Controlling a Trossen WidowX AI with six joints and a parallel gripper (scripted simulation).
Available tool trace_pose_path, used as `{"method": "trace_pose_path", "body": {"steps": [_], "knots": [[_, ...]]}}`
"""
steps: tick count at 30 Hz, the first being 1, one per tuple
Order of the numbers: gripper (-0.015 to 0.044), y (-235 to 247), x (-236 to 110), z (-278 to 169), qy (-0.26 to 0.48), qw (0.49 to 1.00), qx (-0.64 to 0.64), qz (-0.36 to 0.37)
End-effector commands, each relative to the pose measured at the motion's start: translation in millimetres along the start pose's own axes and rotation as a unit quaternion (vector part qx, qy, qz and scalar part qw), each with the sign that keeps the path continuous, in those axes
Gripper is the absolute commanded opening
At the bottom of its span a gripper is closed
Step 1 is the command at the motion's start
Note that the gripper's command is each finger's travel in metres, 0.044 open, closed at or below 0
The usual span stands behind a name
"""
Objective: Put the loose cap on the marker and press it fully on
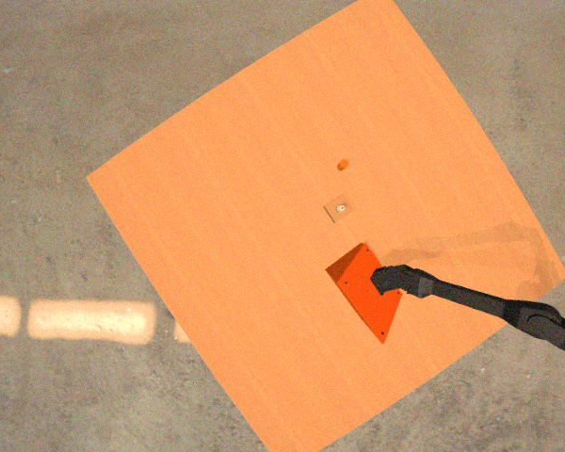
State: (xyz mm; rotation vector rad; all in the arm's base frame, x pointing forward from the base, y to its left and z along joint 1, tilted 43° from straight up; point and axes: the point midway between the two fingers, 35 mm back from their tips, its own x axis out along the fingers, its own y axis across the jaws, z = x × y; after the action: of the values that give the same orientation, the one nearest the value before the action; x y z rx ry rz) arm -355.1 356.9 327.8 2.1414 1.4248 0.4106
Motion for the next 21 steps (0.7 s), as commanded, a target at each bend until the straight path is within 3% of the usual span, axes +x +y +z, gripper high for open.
{"method": "trace_pose_path", "body": {"steps": [1,4,6,10,13,17,21], "knots": [[0.0374,-1,1,1,0.000,1.000,-0.002,-0.002],[0.0295,-17,13,11,-0.003,0.999,-0.034,-0.030],[0.0243,-9,41,22,-0.022,0.997,-0.067,-0.016],[0.0239,11,94,45,-0.064,0.990,-0.128,0.010],[0.0239,4,102,44,-0.060,0.987,-0.146,-0.028],[0.0239,37,161,79,-0.118,0.970,-0.214,-0.005],[0.0239,66,198,108,-0.163,0.952,-0.259,0.008]]}}
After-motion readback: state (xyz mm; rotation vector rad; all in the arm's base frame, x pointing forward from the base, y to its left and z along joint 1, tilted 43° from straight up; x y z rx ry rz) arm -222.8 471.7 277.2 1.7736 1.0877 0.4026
